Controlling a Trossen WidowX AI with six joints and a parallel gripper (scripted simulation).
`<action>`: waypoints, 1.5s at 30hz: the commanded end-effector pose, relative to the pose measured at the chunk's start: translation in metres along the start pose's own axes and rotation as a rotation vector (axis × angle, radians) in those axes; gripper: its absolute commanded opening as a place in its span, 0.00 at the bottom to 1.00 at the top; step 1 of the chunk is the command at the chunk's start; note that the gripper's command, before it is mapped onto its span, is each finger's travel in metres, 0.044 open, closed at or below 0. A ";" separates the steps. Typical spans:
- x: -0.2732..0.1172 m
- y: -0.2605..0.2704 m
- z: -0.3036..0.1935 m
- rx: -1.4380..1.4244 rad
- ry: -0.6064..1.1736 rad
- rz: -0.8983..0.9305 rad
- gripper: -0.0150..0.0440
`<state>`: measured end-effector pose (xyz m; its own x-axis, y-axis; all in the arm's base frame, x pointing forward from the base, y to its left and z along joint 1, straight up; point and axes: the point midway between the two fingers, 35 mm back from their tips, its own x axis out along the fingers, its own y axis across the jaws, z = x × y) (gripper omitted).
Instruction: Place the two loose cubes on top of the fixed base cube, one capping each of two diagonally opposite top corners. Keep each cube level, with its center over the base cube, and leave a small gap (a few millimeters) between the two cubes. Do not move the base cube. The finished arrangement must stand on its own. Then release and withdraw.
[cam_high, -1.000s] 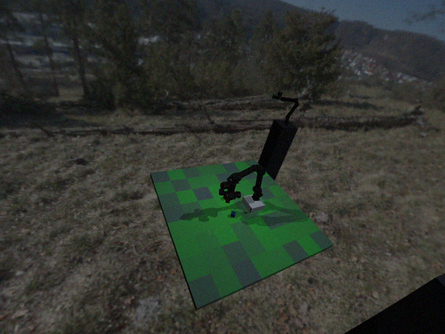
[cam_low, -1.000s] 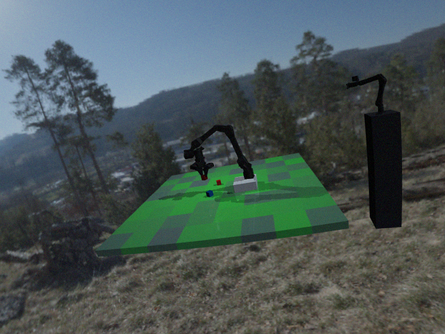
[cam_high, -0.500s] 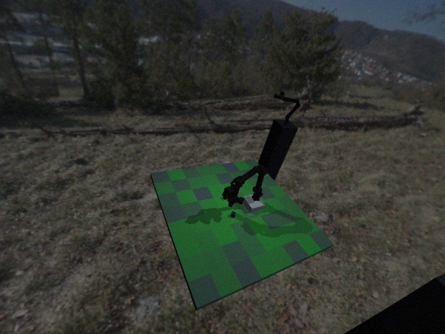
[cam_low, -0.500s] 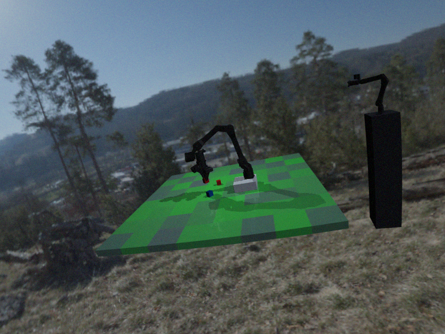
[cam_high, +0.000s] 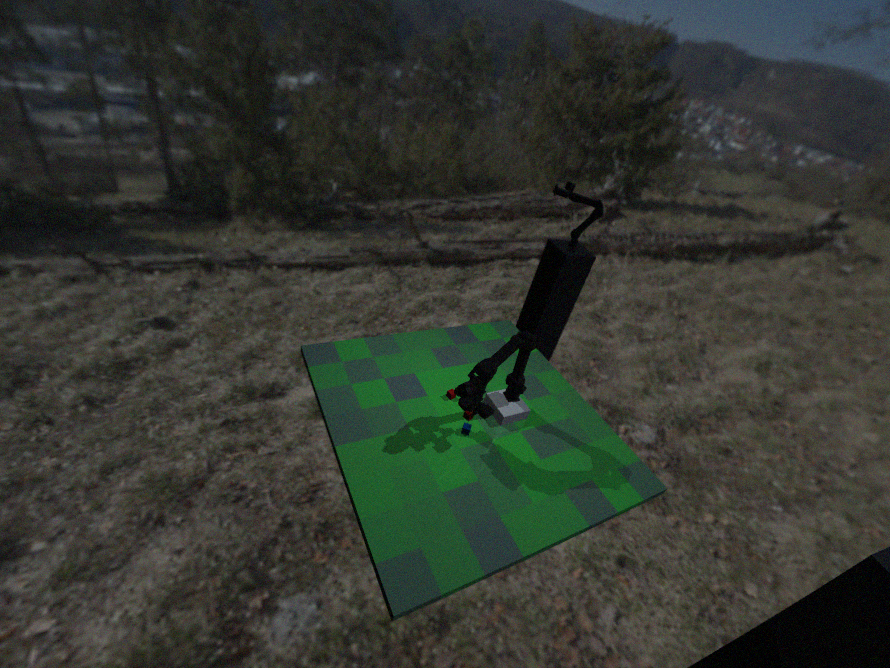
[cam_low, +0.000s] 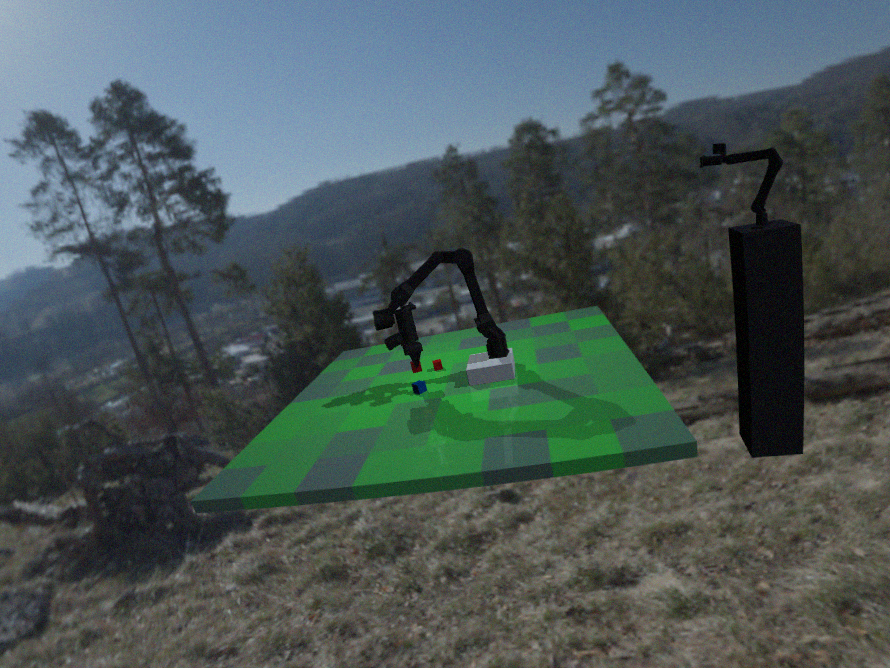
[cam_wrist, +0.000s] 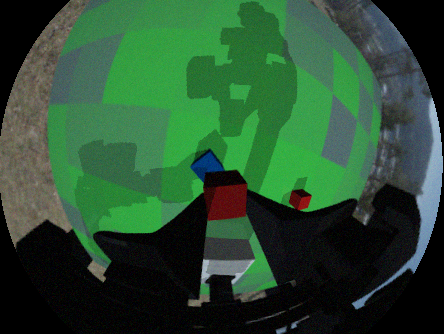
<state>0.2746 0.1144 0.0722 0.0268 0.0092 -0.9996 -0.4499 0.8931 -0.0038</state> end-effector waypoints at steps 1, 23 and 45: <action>0.005 0.011 -0.006 0.123 0.005 0.003 0.43; 0.012 0.020 -0.010 0.217 0.006 0.003 0.43; 0.035 0.020 -0.010 0.221 0.006 0.003 0.43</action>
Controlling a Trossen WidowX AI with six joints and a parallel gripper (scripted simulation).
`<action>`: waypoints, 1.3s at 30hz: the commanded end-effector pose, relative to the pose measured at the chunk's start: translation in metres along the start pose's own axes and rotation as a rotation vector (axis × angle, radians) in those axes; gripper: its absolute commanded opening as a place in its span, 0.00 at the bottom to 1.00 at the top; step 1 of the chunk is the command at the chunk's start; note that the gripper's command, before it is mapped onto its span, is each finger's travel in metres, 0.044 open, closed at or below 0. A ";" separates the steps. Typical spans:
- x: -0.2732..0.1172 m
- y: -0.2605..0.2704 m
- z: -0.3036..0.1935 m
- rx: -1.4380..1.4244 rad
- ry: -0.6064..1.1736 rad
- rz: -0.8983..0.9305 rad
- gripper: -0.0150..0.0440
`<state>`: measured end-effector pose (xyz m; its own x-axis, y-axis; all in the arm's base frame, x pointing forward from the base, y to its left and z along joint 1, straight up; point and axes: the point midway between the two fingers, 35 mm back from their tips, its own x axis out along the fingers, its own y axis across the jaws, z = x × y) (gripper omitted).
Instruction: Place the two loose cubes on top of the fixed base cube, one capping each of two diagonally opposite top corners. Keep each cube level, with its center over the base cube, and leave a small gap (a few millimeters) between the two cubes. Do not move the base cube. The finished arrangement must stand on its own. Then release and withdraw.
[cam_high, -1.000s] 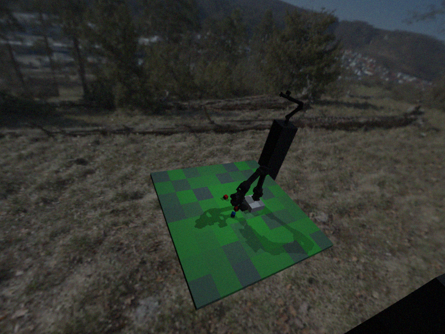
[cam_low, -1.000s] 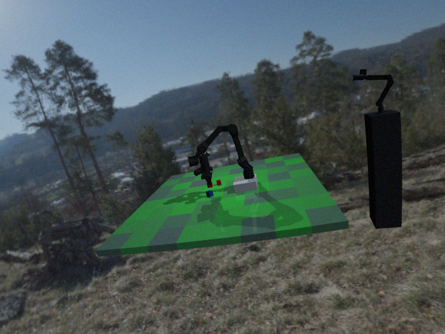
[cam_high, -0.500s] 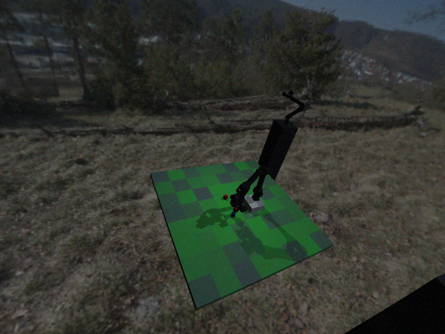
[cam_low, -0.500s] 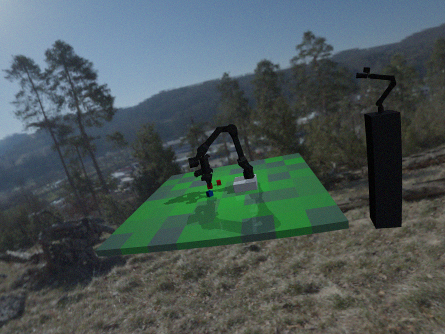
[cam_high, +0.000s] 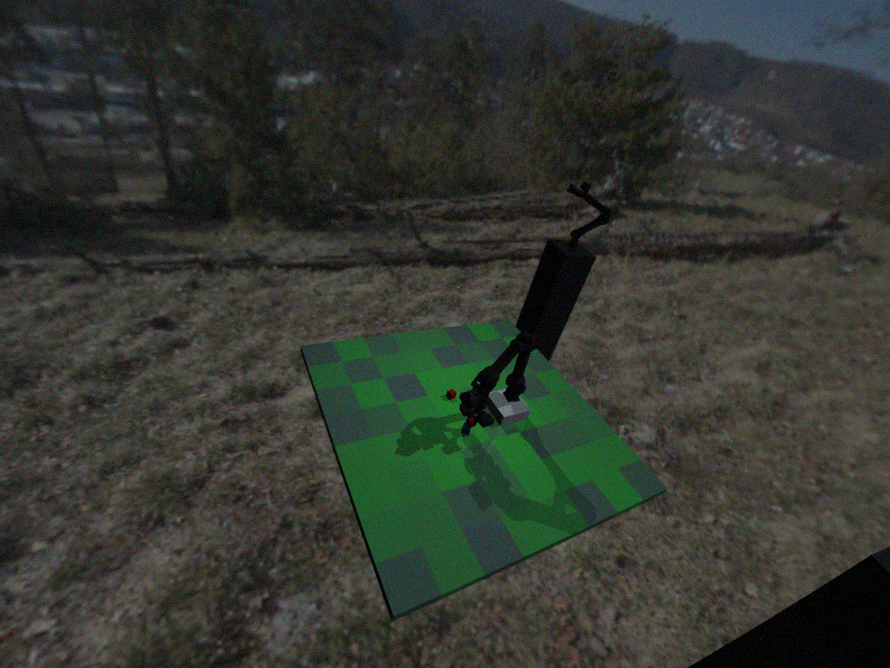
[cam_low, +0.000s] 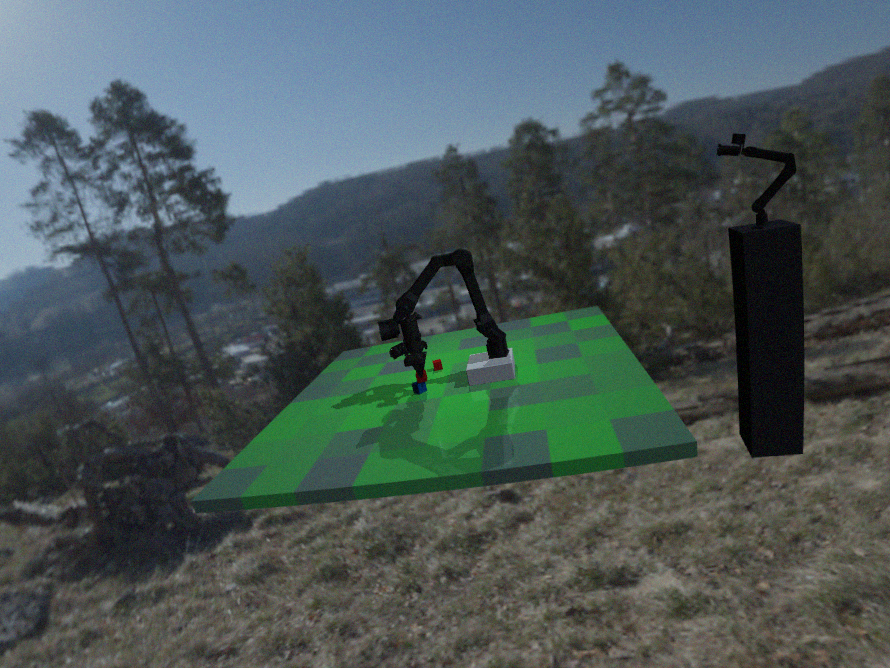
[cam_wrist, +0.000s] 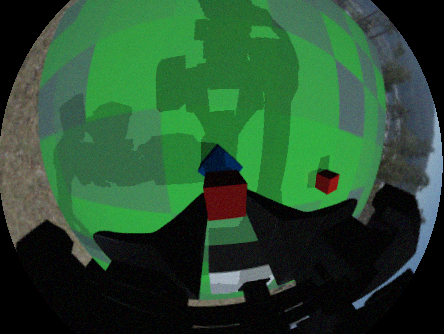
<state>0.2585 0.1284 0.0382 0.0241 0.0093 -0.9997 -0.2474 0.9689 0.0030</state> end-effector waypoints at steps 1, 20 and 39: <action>0.001 0.000 -0.001 0.005 0.004 0.002 0.43; 0.003 0.000 -0.001 0.000 0.004 0.002 0.48; -0.016 0.000 -0.001 0.000 0.002 0.000 0.60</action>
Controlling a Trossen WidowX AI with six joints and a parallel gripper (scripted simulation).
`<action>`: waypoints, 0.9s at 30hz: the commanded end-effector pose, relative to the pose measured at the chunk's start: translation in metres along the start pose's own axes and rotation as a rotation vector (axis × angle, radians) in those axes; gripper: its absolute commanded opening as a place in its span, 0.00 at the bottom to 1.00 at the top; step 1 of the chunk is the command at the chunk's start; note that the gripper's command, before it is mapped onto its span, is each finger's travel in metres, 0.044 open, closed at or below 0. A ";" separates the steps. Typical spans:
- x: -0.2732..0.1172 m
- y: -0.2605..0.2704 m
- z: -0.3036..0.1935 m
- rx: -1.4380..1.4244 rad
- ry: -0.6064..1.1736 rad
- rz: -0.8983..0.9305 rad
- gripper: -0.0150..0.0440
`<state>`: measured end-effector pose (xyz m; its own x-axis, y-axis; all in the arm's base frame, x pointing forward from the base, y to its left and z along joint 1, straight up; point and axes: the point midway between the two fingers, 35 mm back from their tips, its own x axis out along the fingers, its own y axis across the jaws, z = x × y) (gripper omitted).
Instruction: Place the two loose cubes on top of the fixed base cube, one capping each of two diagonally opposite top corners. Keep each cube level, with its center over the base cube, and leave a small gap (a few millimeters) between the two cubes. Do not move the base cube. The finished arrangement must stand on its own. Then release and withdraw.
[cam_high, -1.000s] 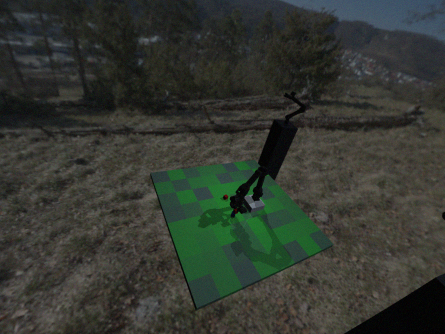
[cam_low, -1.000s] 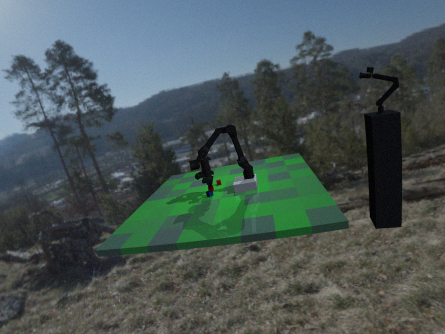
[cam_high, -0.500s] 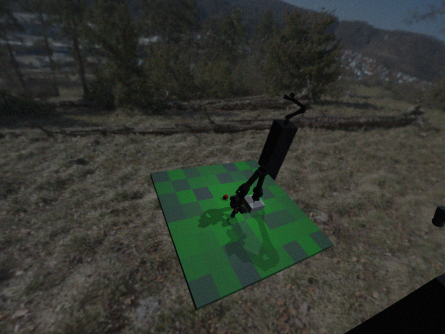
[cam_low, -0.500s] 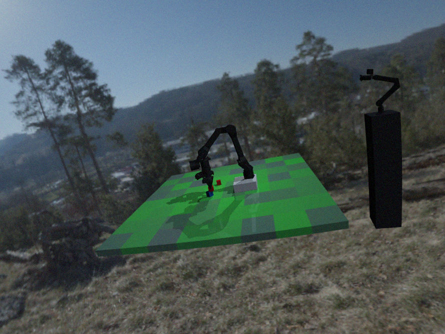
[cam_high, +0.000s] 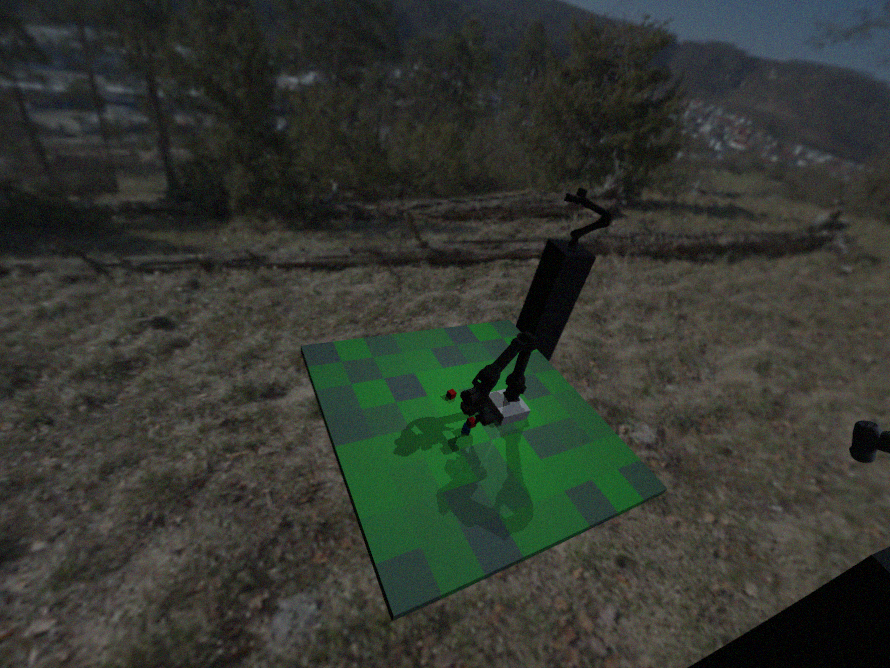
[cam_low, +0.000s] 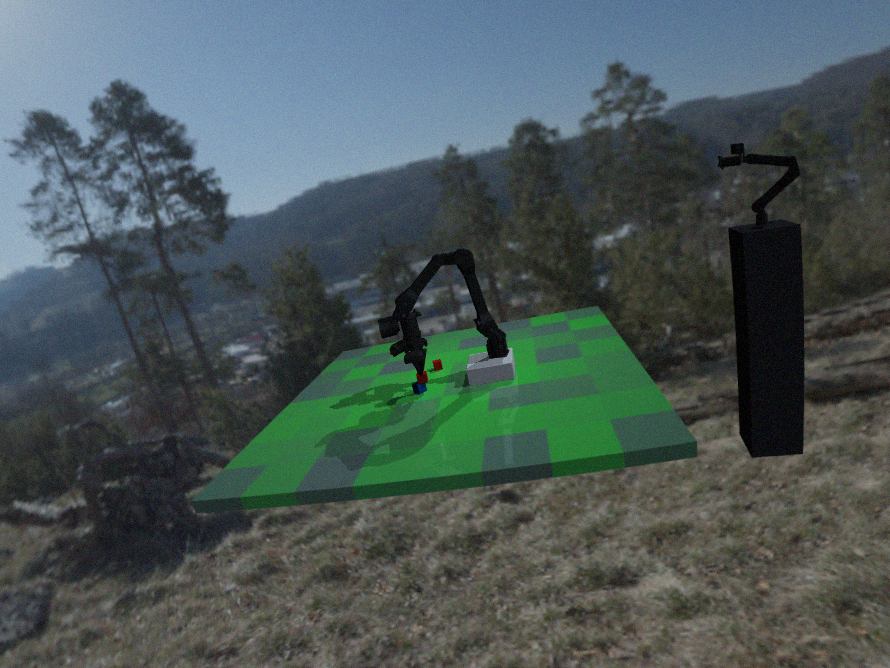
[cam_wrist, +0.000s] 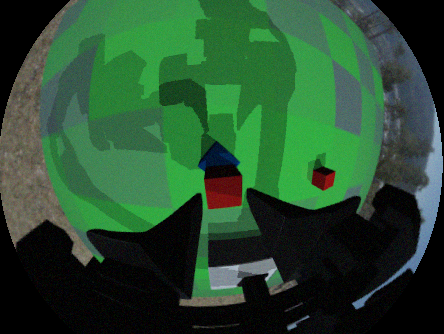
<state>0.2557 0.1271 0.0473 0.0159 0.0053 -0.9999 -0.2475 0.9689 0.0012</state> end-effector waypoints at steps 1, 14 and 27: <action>-0.008 0.000 0.002 0.000 -0.007 0.002 0.60; -0.016 -0.001 0.001 -0.001 -0.002 0.000 0.65; -0.035 -0.097 0.007 -0.065 -0.004 -0.005 0.70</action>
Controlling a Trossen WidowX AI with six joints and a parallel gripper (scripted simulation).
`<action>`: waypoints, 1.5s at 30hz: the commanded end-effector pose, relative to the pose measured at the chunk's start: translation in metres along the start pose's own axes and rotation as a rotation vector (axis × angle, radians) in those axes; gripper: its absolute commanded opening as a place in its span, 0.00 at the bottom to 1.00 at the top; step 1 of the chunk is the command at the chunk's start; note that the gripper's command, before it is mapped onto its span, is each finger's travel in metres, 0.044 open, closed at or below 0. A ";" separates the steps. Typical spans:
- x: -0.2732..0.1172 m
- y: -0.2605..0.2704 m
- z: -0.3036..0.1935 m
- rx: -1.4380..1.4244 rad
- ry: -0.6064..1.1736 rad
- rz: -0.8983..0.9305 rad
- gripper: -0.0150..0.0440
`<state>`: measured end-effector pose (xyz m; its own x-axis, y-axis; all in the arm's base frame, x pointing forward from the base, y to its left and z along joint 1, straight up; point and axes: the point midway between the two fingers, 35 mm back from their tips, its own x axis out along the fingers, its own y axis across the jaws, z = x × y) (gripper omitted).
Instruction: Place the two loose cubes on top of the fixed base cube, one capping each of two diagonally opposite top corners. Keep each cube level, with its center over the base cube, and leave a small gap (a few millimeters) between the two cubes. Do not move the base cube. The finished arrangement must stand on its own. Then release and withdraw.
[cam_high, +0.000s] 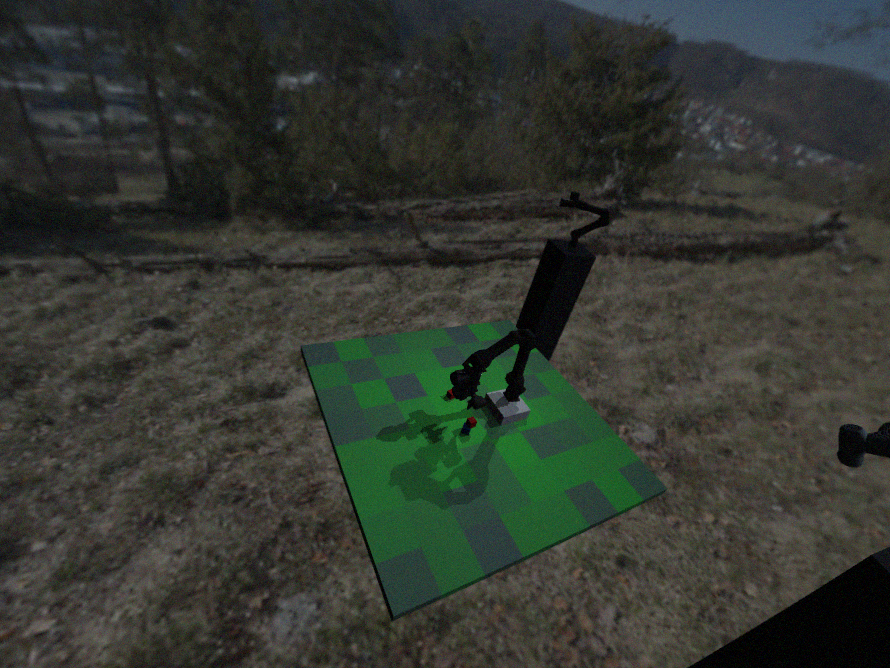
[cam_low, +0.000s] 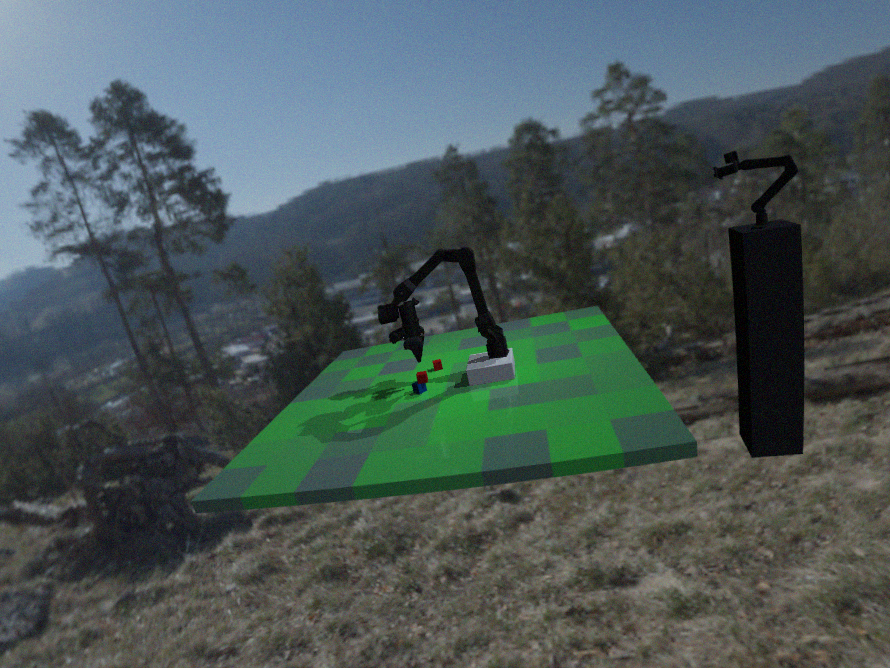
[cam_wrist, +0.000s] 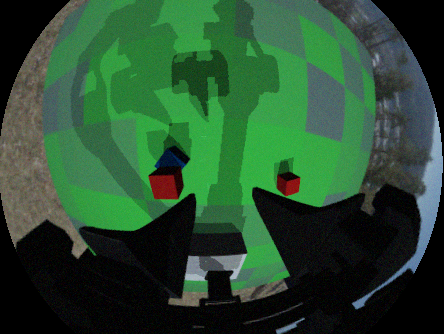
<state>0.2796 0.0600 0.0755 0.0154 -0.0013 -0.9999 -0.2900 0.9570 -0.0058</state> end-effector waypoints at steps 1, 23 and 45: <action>-0.008 -0.034 -0.003 -0.026 -0.006 0.000 0.70; -0.018 -0.139 -0.044 -0.101 -0.004 -0.007 0.70; 0.049 -0.138 -0.045 -0.101 -0.004 -0.007 0.70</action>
<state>0.2787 -0.0862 0.0316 0.0259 -0.0084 -0.9996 -0.3809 0.9244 -0.0177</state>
